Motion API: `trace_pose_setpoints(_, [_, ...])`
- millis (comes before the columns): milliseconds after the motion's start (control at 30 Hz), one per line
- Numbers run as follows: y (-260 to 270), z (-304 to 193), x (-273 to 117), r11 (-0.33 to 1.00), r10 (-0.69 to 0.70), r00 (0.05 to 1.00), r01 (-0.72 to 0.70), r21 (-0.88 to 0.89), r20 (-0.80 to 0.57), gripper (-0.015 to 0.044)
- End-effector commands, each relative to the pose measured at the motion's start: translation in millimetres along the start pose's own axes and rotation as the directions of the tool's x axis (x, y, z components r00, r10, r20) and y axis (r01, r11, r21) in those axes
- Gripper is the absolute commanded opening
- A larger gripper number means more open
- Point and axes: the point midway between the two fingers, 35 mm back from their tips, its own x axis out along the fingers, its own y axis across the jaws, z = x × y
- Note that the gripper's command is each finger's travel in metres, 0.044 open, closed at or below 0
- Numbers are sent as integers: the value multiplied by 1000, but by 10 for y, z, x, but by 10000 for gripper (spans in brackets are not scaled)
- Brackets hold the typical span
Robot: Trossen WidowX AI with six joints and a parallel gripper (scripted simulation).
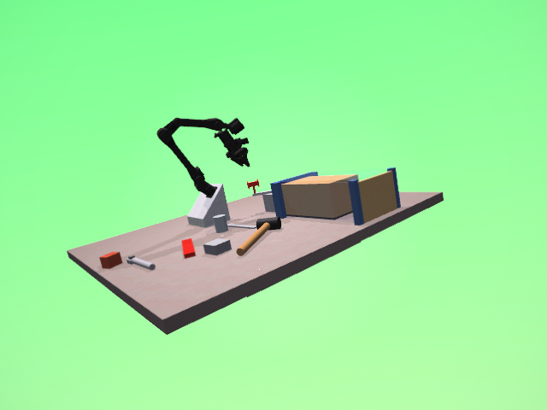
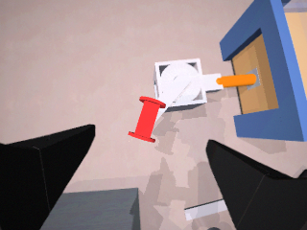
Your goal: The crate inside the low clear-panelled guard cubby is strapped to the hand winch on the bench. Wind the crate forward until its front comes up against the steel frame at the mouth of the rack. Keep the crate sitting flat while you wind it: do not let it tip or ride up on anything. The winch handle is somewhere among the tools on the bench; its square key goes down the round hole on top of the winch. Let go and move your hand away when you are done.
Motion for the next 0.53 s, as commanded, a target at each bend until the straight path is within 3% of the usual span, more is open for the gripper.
trace_pose_setpoints(0, [-96, 218, -9, 1000, -9, 998, 9, 6, -54, 440])
trace_pose_setpoints(500, [-491, 1108, 390, 1000, -26, 935, 30, 8, -354, 440])
